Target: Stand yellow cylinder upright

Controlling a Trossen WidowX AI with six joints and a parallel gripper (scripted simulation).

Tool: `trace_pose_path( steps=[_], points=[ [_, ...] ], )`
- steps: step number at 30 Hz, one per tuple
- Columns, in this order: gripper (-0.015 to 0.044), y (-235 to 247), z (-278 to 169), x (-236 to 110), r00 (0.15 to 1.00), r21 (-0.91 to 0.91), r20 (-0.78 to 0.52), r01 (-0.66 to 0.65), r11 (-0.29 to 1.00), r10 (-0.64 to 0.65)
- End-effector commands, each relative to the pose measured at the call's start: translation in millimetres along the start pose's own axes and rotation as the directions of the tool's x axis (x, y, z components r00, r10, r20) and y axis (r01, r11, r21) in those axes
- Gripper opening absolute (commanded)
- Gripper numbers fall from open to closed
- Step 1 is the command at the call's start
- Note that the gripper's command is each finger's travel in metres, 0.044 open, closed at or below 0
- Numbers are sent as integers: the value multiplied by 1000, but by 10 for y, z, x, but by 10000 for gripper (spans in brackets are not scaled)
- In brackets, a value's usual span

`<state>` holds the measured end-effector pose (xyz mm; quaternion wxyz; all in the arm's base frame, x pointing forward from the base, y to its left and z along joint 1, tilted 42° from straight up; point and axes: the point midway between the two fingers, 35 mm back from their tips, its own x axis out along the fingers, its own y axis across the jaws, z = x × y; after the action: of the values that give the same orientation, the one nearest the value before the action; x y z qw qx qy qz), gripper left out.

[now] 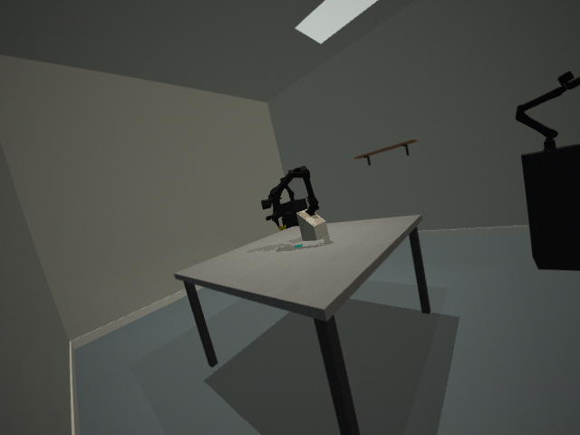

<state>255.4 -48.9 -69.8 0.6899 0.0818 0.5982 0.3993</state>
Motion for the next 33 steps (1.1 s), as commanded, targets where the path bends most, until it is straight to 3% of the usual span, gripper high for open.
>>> trace_pose_path(
  steps=[1, 17, 33],
  points=[
    [105, 50, 18, -3, 1000, 76, 2, -5, 997, 4],
    [105, 211, 124, -29, 1000, 398, 2, -5, 917, 5],
    [105, 379, 219, -49, 1000, 676, 3, -7, 737, 6]
  ],
)
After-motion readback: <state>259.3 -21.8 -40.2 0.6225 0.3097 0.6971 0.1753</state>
